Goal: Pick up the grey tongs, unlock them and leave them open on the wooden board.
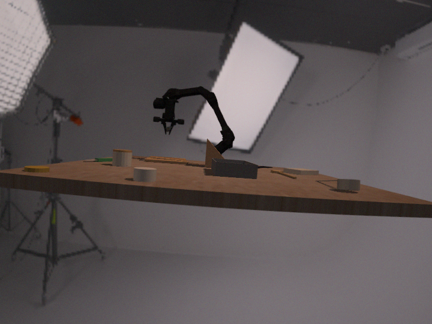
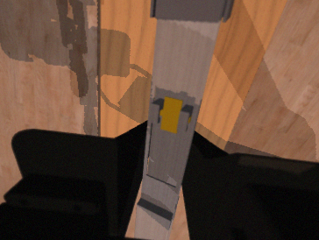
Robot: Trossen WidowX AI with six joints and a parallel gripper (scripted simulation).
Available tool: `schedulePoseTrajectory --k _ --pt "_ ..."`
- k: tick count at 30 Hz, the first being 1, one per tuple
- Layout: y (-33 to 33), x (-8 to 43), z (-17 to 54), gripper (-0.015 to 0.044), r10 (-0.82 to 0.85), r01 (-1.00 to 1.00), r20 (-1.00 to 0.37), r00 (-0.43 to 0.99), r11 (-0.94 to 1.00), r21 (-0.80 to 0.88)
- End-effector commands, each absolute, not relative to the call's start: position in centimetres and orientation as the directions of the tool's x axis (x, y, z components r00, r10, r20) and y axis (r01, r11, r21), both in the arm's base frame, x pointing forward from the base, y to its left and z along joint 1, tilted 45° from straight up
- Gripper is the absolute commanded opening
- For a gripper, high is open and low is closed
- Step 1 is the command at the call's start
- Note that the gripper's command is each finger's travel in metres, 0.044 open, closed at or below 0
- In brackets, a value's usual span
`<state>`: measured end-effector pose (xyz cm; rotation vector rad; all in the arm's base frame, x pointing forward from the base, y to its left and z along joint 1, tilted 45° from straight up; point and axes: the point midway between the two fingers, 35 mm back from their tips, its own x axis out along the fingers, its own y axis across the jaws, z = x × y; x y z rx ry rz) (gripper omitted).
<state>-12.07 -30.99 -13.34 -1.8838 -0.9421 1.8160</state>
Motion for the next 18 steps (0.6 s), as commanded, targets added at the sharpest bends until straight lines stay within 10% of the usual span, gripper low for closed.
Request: schedulePoseTrajectory --k 1,18 --pt "-30.3 -14.27 -13.21 -0.015 0.683 0.161 -0.728 -0.052 -0.714 -0.681" --pt "-30.46 -14.07 -13.72 -0.015 0.628 0.17 -0.688 -0.362 -0.682 -0.712"
